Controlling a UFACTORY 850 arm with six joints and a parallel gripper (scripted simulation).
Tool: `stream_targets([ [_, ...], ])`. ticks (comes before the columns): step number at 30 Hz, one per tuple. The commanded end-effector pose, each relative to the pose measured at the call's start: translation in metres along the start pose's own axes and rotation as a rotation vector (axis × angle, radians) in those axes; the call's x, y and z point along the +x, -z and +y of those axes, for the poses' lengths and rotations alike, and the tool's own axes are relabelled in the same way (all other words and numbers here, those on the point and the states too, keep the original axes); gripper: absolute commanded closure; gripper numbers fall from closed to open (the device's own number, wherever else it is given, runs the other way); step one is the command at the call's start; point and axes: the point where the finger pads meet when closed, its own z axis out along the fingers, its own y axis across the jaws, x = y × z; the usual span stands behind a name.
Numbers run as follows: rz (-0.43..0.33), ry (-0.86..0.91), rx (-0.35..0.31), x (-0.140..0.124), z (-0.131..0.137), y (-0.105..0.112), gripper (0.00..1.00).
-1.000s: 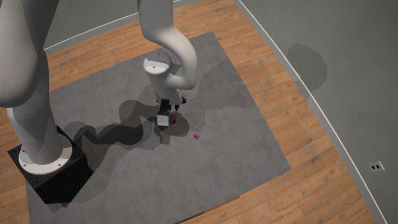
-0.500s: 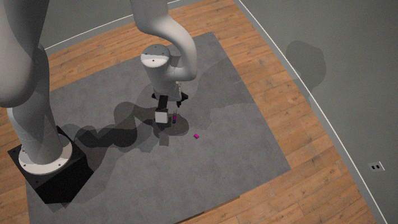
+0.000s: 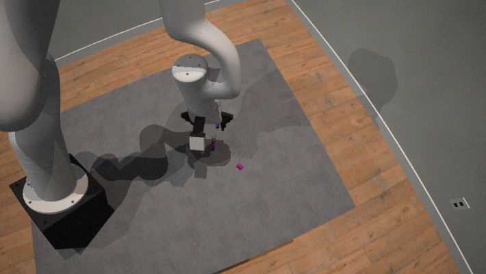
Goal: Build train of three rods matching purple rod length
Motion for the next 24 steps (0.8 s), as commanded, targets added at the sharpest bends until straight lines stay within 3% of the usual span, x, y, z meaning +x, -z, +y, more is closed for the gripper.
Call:
stream_targets([
  [1,0.000,0.000,0.001,0.000,-0.001,0.000,0.00],
  [10,0.000,0.000,0.001,0.000,-0.001,0.009,0.00],
  [24,0.000,0.000,0.001,0.000,-0.001,0.066,0.00],
])
